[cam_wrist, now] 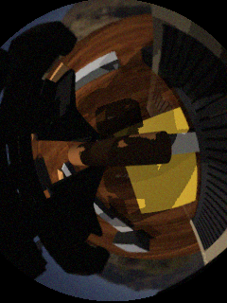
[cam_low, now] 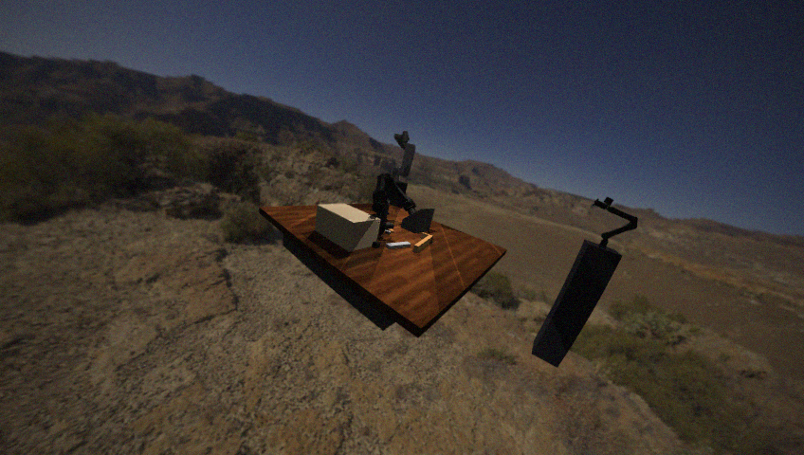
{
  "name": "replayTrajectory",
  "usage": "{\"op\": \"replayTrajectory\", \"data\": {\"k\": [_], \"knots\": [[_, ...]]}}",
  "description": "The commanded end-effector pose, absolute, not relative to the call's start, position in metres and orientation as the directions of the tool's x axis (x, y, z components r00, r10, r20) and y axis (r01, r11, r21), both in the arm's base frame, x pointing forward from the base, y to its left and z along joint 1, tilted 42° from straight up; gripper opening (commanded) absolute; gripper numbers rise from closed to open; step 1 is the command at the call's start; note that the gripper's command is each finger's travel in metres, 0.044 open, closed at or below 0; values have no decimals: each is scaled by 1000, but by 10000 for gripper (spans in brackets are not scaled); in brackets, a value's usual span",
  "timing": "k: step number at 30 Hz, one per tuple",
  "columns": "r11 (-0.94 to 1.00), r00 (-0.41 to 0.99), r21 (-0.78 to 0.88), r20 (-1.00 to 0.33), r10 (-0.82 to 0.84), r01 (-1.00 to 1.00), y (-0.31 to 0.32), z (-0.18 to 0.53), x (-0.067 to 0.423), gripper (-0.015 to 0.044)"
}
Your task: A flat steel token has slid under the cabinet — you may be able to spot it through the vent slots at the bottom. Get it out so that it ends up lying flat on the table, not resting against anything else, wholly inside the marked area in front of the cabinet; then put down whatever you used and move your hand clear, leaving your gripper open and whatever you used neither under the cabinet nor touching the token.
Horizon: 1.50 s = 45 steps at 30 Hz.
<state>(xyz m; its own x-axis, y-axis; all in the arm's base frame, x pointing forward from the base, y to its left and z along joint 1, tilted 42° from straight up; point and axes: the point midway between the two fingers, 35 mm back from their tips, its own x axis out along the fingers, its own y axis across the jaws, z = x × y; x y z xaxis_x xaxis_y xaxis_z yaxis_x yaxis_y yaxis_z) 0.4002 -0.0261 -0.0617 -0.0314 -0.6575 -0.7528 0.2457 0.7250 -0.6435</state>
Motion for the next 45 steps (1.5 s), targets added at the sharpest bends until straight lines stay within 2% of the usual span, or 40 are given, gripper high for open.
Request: {"op": "replayTrajectory", "data": {"k": [1, 45], "knots": [[723, -34, -645, -752, -659, 245, -25, -63, 394, 0], [724, -36, -645, -752, -658, 244, -15, -71, 351, 0]]}}
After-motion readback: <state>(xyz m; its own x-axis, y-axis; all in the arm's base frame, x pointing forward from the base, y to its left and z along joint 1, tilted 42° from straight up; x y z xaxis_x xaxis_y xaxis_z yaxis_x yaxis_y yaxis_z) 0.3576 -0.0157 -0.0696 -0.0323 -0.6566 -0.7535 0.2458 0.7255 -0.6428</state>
